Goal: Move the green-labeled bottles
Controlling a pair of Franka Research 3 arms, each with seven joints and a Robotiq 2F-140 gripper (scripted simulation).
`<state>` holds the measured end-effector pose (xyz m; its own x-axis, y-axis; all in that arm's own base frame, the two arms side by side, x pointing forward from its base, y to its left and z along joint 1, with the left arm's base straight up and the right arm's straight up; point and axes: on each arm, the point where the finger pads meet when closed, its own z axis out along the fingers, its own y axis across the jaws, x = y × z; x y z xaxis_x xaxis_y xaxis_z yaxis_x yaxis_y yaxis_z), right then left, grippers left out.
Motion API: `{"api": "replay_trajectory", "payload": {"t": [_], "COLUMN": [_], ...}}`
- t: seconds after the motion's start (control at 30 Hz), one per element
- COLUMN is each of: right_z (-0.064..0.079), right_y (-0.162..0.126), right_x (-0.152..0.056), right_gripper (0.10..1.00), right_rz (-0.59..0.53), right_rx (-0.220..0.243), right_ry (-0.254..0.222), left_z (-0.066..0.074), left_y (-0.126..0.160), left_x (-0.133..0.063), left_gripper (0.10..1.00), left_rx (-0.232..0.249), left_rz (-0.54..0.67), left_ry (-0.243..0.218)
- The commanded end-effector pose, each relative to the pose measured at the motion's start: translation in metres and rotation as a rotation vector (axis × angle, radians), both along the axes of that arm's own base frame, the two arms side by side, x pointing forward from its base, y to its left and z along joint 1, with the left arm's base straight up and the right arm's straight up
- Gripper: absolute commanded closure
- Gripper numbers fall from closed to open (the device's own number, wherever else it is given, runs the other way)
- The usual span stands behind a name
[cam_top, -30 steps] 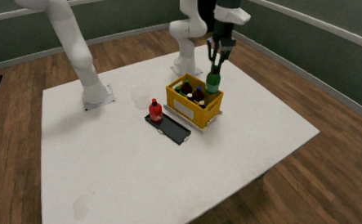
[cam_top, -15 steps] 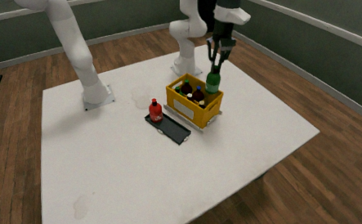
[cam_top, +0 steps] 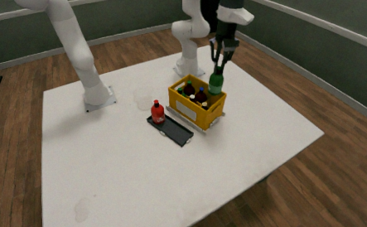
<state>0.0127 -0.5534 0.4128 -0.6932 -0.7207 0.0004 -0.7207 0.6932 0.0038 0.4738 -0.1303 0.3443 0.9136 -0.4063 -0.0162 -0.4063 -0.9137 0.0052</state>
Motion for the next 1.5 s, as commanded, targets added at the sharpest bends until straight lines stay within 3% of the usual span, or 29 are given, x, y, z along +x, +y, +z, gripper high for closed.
{"api": "replay_trajectory", "payload": {"t": [0.0, 1.47], "right_z": [0.0002, 0.0002], "right_y": [-0.0009, -0.0009], "right_x": [0.0, 0.0], "right_gripper": [0.098, 0.098], "right_rz": [0.004, 0.004], "right_rx": [-0.002, -0.002], "right_ry": [-0.003, -0.003], "left_z": [0.0054, 0.0049], "left_y": [0.0014, 0.0044], "left_x": [0.0037, 0.0073], "left_gripper": [0.999, 0.999], "left_rx": [-0.002, -0.002], "left_rz": [-0.003, -0.003], "left_ry": [-0.017, -0.017]}}
